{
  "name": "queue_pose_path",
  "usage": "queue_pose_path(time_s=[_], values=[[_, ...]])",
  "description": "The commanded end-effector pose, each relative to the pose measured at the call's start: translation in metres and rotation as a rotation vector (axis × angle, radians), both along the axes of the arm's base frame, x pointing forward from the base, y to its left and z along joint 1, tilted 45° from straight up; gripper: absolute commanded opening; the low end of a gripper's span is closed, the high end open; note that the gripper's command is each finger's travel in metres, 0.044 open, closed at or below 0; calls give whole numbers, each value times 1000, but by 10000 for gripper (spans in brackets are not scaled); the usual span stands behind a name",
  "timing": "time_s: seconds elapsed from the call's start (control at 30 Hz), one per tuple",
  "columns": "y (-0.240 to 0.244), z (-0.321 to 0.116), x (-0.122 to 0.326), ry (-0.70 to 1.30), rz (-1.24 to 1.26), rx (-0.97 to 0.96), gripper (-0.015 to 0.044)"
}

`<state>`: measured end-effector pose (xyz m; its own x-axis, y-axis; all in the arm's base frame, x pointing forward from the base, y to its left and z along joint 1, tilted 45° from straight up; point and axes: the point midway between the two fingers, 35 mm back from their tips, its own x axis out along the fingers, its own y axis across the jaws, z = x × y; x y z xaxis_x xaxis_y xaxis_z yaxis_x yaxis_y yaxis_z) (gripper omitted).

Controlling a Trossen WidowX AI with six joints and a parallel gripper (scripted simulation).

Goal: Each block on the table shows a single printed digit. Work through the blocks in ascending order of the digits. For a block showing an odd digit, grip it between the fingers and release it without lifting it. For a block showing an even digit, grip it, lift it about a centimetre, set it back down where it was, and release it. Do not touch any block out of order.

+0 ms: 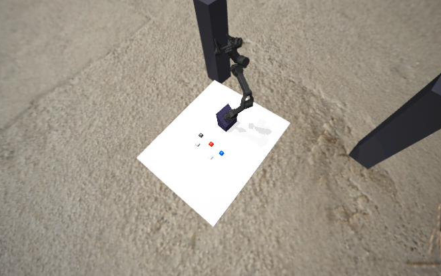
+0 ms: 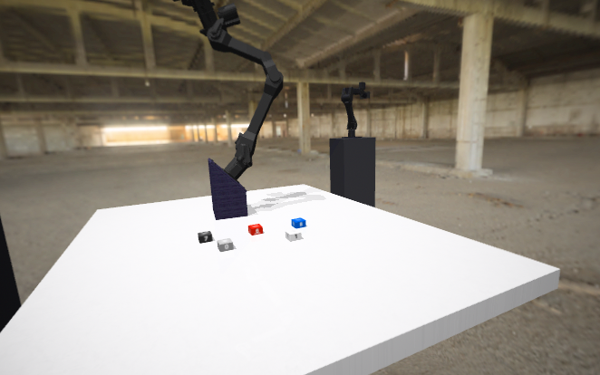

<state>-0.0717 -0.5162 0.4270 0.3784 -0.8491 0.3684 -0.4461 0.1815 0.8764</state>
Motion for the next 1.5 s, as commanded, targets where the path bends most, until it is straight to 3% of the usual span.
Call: queue_pose_path(time_s=[0.0,0.33,0.67,1.1,1.47], values=[[-26,-54,45,159,12,95,400],[-38,-159,142,522,139,222,400],[0,-264,241,929,399,248,400],[116,-383,336,1409,922,71,400],[250,-451,364,1640,1498,-285,400]])
